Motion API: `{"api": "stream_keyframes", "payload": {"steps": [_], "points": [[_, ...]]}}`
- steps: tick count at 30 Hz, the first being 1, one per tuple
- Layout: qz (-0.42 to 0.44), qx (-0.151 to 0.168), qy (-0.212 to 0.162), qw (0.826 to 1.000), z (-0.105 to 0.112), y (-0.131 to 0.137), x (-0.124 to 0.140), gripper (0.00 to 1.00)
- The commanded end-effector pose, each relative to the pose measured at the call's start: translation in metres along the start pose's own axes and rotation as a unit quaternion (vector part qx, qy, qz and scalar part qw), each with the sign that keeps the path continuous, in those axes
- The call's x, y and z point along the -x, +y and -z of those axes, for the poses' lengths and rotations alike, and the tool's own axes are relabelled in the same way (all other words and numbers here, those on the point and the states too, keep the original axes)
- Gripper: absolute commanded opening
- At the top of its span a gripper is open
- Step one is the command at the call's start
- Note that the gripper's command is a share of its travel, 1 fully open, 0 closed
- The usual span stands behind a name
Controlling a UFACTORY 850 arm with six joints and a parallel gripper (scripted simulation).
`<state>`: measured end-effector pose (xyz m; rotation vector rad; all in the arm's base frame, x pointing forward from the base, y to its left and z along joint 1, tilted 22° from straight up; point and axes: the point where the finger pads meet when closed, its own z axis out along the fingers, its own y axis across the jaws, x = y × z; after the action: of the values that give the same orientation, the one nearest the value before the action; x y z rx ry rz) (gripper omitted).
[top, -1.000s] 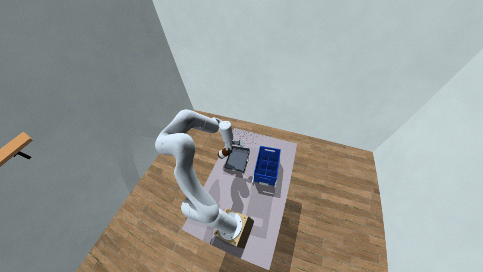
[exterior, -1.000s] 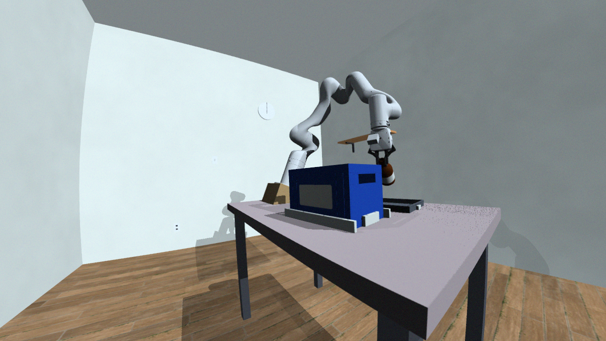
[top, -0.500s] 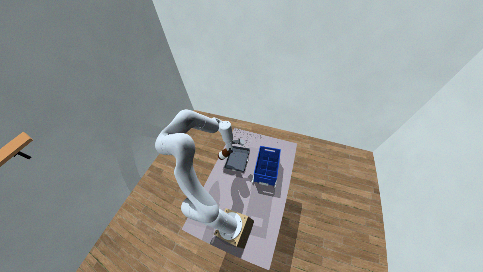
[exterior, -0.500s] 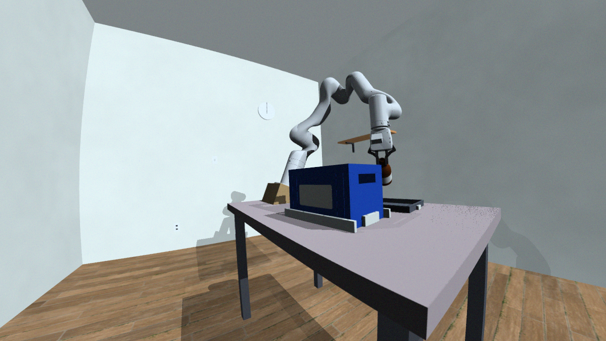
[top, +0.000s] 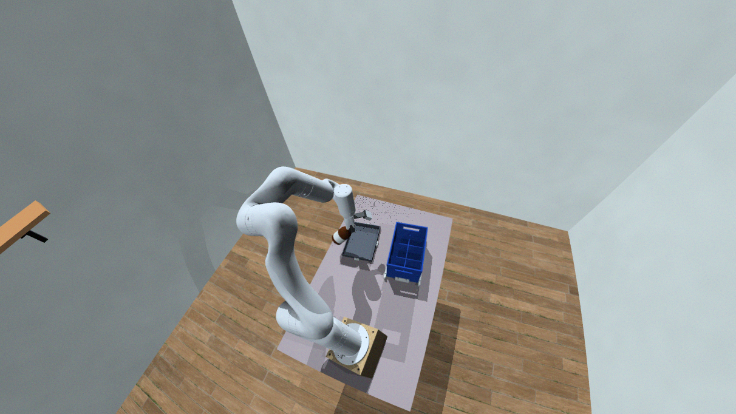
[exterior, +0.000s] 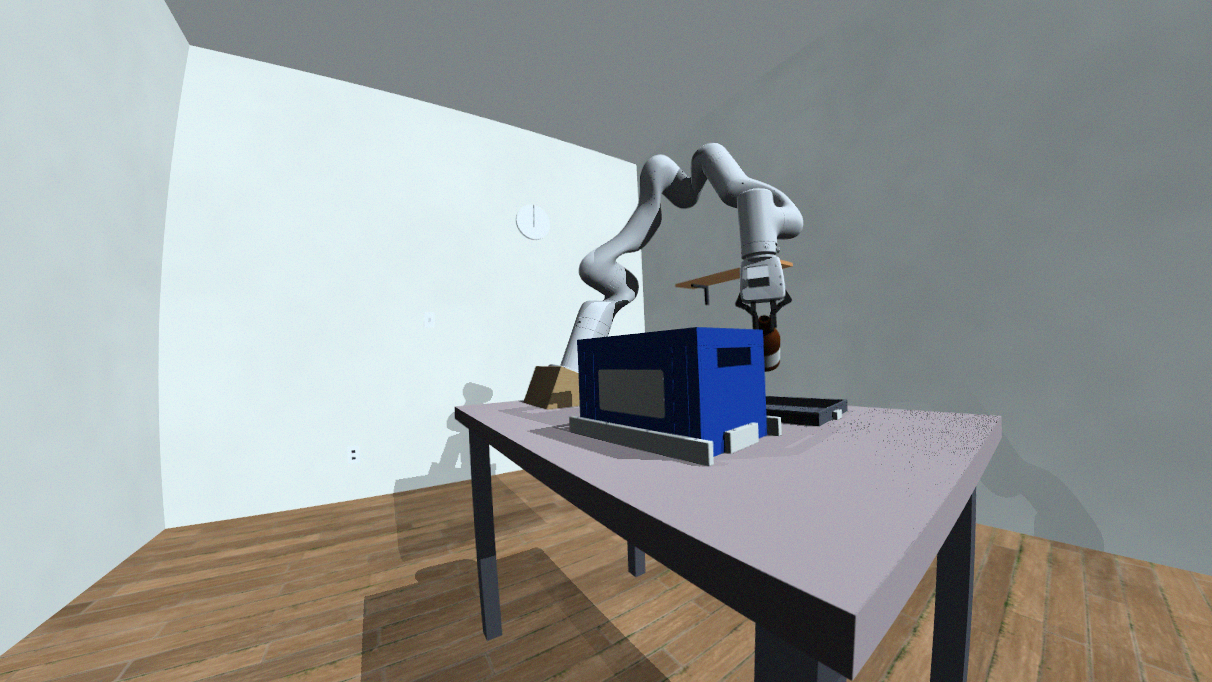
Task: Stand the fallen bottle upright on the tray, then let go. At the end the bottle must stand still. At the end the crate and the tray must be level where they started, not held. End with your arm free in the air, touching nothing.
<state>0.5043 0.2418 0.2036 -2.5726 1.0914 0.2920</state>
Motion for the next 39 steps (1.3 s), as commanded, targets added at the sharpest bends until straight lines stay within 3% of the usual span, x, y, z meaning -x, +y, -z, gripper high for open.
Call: {"api": "stream_keyframes", "payload": {"steps": [1,14,39], "points": [[0.000,-0.001,0.000,1.000,0.0009,-0.0008,-0.0002,0.00],[0.007,-0.001,0.000,1.000,0.0009,-0.0008,-0.0002,0.00],[0.119,-0.001,0.001,0.993,0.0009,-0.0008,-0.0002,0.00]]}}
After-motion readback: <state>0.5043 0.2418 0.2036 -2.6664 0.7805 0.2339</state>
